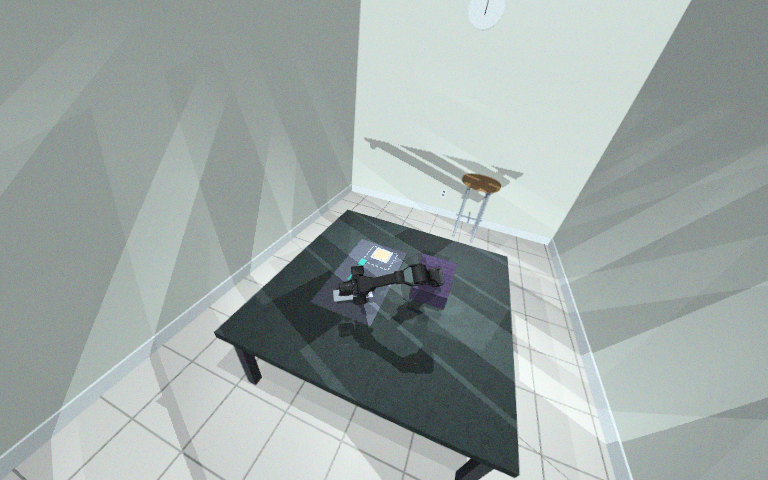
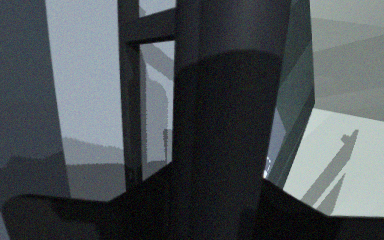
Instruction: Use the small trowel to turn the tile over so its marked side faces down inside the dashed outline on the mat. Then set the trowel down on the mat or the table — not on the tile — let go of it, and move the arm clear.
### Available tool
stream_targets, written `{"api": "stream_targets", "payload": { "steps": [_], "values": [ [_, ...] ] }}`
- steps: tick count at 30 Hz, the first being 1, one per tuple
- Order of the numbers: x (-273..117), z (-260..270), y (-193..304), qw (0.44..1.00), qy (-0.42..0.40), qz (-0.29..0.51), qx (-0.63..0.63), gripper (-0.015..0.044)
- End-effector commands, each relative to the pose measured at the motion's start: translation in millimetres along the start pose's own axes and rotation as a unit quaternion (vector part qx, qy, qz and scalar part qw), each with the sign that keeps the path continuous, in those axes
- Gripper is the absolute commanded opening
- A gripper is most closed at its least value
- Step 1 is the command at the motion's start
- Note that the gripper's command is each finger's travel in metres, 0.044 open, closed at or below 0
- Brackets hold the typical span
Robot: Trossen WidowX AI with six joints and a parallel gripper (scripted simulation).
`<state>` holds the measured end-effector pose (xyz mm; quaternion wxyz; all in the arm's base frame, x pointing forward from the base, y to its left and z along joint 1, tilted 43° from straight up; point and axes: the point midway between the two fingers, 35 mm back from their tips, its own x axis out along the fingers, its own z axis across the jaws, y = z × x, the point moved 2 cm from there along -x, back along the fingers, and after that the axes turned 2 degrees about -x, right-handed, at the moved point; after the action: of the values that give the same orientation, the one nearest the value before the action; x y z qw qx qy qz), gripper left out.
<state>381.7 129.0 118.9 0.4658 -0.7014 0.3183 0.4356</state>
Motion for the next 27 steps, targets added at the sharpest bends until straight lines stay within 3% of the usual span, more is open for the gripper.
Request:
{"api": "stream_targets", "payload": {
  "steps": [1,20,27],
  "values": [
    [2,0,-2,1.0,0.008,-0.003,0.007,0.0],
    [21,21,-3,1.0,0.007,-0.004,0.007,0.0],
    [21,21,-3,1.0,0.007,-0.004,0.007,0.0184]
  ]
}}
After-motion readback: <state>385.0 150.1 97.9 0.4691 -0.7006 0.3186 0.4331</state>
